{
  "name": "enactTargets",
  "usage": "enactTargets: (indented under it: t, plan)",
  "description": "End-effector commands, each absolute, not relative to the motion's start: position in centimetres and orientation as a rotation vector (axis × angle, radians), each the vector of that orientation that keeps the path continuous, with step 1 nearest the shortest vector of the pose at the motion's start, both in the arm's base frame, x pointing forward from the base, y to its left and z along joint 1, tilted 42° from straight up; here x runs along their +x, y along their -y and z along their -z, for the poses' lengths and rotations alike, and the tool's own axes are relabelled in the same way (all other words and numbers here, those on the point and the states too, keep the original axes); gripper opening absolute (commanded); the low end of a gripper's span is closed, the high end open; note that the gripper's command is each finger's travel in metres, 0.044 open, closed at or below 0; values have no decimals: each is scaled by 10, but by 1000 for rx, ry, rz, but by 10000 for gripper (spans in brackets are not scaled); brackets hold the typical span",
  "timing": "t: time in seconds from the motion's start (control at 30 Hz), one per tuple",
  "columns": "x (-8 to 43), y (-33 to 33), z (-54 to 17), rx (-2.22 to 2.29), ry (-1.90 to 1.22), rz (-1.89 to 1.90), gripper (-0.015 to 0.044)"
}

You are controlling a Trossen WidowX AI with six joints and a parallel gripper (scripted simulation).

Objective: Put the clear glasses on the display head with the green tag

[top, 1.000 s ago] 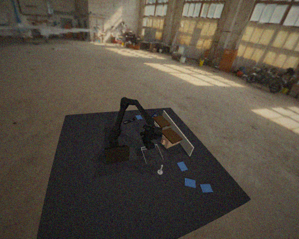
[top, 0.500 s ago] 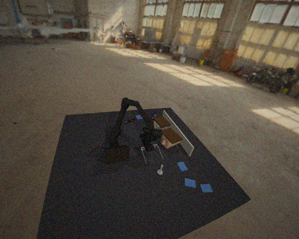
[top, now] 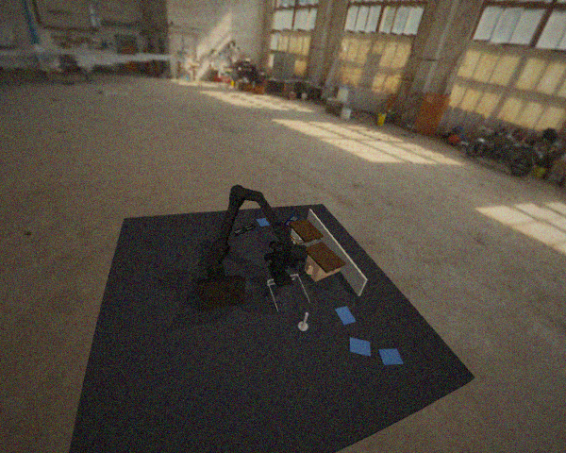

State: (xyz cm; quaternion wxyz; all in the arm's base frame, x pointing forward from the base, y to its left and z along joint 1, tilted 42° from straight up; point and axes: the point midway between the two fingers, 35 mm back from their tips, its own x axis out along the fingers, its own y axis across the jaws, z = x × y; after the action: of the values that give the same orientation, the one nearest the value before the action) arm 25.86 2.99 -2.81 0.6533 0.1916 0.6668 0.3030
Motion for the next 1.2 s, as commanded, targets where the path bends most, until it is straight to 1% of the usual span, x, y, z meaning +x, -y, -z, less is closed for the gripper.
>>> enactTargets:
  t: [0.0,0.13,0.4,0.9,1.03,1.07,1.17]
  plan:
    - [259,-30,28,434,-1513,-688,27]
    - [259,-30,28,434,-1513,-688,0]
    - [261,-23,21,434,-1513,-686,0]
    - [271,34,-40,439,-1513,-684,0]
    - [272,36,-43,440,-1513,-684,0]
    - [272,31,-37,442,-1508,-684,8]
    - [272,33,-36,405,-1488,-719,0]
